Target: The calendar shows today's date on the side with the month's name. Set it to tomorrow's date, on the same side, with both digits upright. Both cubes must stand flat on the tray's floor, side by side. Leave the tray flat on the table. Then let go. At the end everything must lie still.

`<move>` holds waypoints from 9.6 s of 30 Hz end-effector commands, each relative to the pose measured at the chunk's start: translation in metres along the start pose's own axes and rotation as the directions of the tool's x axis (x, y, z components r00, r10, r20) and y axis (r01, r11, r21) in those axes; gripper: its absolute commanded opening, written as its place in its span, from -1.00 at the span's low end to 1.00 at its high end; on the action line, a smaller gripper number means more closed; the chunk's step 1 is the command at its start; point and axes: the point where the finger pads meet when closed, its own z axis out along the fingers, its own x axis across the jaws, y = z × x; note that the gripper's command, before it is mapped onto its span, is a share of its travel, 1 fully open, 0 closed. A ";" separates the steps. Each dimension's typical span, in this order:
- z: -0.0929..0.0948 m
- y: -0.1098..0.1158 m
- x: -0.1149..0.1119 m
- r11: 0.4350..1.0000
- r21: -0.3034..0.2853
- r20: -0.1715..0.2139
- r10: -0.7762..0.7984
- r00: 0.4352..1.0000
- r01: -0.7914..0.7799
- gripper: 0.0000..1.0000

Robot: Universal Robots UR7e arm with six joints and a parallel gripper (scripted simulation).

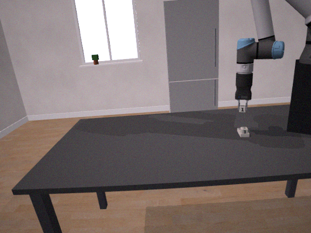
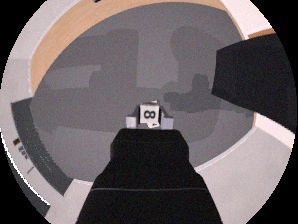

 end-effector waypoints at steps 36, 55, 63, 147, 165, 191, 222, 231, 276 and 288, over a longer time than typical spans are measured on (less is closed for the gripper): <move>0.006 -0.098 -0.020 0.225 -0.001 0.002 0.974 0.225 -0.974 0.14; 0.007 -0.115 -0.023 -0.008 -0.001 0.001 1.000 -0.008 -1.000 0.14; 0.007 -0.115 -0.023 -0.008 -0.001 0.001 1.000 -0.008 -1.000 0.14; 0.103 -0.116 -0.024 -0.035 -0.001 0.002 0.999 -0.035 -0.999 0.14; 0.103 -0.116 -0.024 -0.035 -0.001 0.002 0.999 -0.035 -0.999 0.14; 0.104 -0.116 -0.024 -0.035 -0.001 0.002 0.999 -0.035 -0.999 0.14; 0.107 -0.116 -0.024 -0.035 -0.001 0.002 0.999 -0.035 -0.999 0.14; 0.107 -0.116 -0.024 -0.035 -0.001 0.002 0.999 -0.035 -0.999 0.14; 0.107 -0.116 -0.024 -0.035 -0.001 0.002 0.999 -0.035 -0.999 0.74; 0.107 -0.116 -0.024 -0.035 -0.001 0.002 0.999 -0.035 -0.999 0.74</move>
